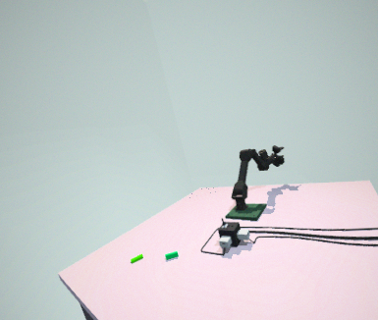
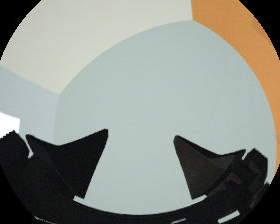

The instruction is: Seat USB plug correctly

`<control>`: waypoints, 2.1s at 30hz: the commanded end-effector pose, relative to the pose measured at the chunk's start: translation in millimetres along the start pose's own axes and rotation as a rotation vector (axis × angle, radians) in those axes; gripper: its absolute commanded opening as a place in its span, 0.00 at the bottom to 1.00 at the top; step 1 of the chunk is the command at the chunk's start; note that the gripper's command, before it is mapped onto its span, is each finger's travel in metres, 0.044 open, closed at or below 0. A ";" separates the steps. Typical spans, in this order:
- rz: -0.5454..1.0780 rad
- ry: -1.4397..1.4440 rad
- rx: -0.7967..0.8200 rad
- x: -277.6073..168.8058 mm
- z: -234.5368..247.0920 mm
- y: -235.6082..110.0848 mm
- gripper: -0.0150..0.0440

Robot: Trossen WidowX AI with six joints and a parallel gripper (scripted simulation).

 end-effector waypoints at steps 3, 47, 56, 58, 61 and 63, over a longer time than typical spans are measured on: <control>-0.030 -0.057 -0.006 15.5 4.5 8.6 1.00; -0.460 -1.367 -1.835 560.7 321.2 -275.9 1.00; -0.063 -1.125 -2.137 531.7 370.1 -442.6 1.00; 0.051 -1.063 -2.156 515.0 376.8 -477.9 1.00; 0.216 -0.980 -2.140 483.8 383.8 -525.7 1.00; 0.318 -0.938 -2.104 459.6 386.6 -553.6 1.00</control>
Point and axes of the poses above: the point midway between the two fingers, 35 mm back from their tips, its own y axis out along the fingers, its own z axis across the jaws, x = y × z, the point moved 10 cm from there along -y, back along the fingers, and after that the axes turned 10 degrees about -y, right-handed, at the moved point
